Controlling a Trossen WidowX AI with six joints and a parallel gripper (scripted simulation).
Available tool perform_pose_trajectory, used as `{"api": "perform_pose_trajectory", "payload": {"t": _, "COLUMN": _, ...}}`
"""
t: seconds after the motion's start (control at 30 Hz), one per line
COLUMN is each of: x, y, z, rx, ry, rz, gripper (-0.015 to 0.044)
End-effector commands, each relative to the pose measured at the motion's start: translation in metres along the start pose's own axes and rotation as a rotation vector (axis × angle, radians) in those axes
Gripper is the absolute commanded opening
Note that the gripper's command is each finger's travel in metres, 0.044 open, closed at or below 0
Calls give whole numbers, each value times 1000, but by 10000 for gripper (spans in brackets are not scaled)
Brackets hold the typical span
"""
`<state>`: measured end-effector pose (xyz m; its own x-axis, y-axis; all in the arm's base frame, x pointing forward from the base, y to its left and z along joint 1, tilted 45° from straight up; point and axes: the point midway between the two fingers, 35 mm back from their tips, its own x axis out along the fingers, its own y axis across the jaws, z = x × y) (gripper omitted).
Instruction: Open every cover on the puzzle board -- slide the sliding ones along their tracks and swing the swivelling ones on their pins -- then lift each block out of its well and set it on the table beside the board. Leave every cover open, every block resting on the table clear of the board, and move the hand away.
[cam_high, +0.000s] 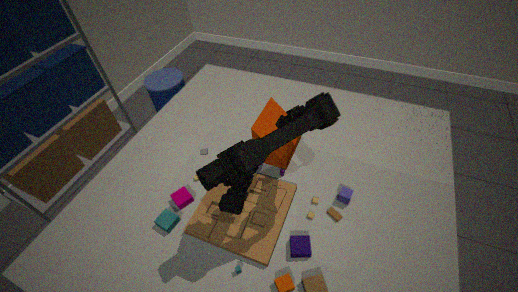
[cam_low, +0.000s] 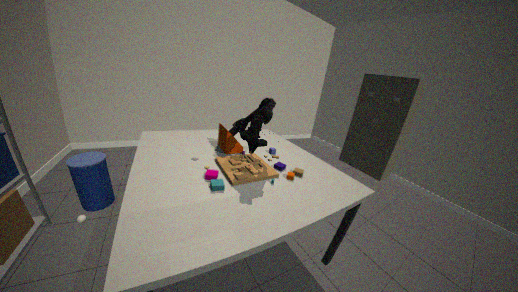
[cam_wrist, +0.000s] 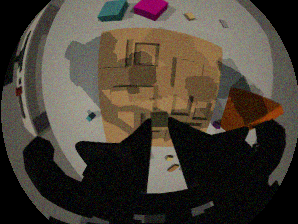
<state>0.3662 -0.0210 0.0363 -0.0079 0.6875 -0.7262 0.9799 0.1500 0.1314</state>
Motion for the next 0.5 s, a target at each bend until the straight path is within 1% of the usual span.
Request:
{"api": "perform_pose_trajectory", "payload": {"t": 0.0, "x": -2, "y": -4, "z": 14, "rx": -4, "ry": -11, "rz": 0, "gripper": 80}}
{"api": "perform_pose_trajectory", "payload": {"t": 0.47, "x": -6, "y": -25, "z": 65, "rx": 0, "ry": -27, "rz": -2, "gripper": 80}}
